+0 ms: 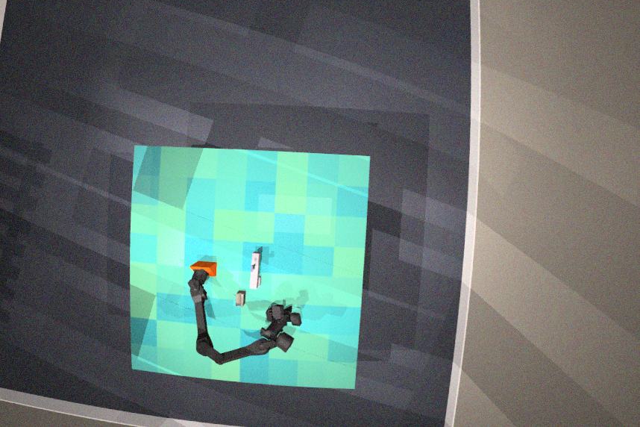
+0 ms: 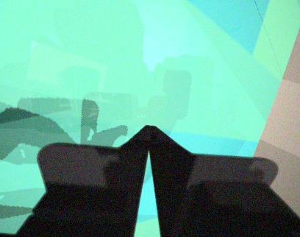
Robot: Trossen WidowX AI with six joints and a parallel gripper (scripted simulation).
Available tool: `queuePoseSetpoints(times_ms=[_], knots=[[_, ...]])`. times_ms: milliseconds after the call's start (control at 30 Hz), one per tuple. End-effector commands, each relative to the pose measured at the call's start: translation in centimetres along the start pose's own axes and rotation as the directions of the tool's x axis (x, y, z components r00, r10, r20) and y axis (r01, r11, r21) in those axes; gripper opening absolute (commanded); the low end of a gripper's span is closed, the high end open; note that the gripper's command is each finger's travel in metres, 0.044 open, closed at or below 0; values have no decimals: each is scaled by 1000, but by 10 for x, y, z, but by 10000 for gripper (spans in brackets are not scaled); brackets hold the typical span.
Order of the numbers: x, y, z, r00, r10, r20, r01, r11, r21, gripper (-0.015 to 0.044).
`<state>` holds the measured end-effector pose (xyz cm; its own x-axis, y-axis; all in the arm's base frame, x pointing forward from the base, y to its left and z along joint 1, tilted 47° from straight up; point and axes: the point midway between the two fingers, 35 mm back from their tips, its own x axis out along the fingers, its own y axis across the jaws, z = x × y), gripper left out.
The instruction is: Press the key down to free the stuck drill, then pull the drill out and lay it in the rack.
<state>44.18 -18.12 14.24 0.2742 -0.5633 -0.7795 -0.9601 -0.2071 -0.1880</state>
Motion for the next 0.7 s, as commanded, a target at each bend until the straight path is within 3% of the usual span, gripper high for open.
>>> queuePoseSetpoints(times_ms=[0,233,500,667], knots=[[-8,4,72,993,92,70,-73,967,-244,0],[-36,33,176,962,261,81,-150,752,-642,0],[-87,98,264,905,406,-125,-222,201,-954,0],[-90,102,267,902,408,-141,-226,169,-959,0]])
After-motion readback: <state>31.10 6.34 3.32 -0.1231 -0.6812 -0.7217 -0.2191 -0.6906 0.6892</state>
